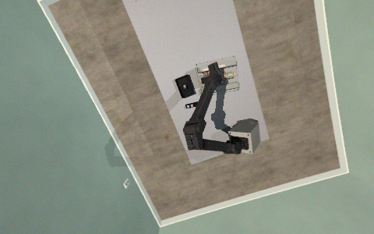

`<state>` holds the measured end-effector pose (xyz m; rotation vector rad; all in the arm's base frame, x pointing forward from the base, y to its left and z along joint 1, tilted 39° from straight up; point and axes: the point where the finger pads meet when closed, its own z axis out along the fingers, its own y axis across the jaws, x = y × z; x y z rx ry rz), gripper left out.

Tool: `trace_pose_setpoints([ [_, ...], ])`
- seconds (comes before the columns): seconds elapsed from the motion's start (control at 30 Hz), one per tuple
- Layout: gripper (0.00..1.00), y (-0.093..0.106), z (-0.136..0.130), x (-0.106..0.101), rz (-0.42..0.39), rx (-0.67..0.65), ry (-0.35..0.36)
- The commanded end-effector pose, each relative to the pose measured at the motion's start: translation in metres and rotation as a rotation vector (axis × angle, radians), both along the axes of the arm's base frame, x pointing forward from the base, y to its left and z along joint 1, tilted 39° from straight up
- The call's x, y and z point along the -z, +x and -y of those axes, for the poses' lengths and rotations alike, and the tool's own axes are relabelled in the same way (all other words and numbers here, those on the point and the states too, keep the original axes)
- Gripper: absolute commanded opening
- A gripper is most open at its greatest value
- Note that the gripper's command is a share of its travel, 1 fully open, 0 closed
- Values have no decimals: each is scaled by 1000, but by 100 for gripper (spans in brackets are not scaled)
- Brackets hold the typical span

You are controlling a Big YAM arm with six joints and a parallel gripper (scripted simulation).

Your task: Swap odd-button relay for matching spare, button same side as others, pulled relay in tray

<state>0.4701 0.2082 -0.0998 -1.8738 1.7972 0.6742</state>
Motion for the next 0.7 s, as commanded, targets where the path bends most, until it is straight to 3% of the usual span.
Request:
trace_pose_setpoints([
  [0.0,0,18,3,-9,38,21,7],
  [0.67,0,16,0,-5,31,16,6],
])
